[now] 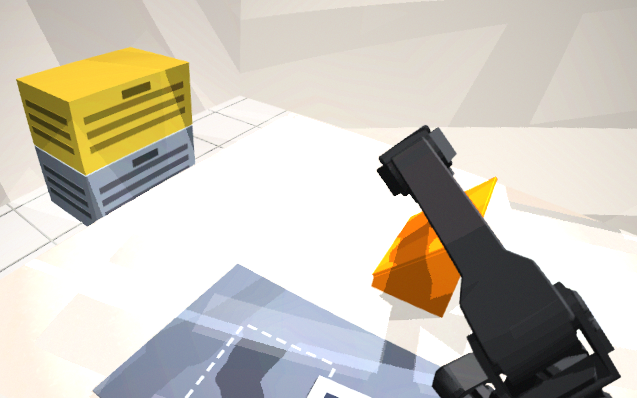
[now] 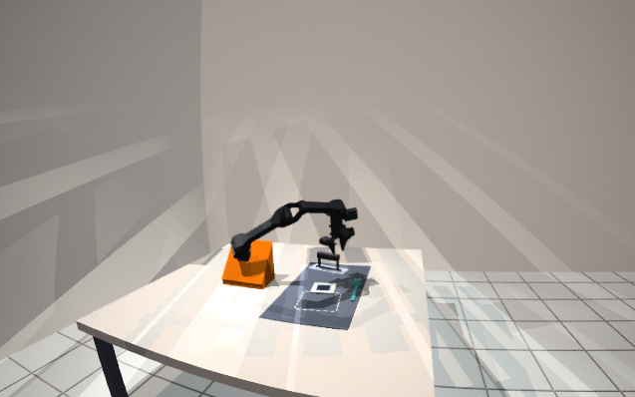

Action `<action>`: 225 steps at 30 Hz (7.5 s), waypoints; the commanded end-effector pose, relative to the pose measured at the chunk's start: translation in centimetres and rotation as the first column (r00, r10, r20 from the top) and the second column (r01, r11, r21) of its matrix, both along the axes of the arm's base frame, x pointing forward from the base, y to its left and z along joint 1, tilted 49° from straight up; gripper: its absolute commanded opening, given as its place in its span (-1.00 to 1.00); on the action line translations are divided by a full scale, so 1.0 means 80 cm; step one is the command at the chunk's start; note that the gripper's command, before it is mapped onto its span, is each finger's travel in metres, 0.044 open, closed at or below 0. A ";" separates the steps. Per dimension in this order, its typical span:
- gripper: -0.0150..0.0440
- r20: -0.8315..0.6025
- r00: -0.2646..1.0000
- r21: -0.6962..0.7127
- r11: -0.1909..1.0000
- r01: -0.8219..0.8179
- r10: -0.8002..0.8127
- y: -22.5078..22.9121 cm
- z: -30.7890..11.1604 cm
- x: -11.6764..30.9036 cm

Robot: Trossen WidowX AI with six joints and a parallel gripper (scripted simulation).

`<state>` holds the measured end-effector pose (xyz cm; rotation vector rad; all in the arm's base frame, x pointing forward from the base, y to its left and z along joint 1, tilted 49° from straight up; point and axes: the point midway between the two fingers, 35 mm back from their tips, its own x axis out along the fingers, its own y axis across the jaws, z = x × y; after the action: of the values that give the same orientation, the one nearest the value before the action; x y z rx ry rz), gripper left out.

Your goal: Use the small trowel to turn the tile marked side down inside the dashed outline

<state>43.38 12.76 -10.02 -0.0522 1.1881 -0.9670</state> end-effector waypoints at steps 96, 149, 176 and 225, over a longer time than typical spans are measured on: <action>-0.05 -0.677 0.449 0.171 0.719 -0.674 0.582 0.017 -0.111 -0.072; 0.42 -0.761 -0.005 0.420 0.487 -0.766 0.649 0.058 -0.071 -0.077; 0.42 -0.551 -0.709 0.819 0.123 -0.560 0.439 0.057 -0.071 -0.078; 0.42 0.554 -0.598 0.799 0.168 0.577 -0.580 0.057 -0.071 -0.078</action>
<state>37.18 17.28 -15.67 1.6175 -0.5700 -1.7227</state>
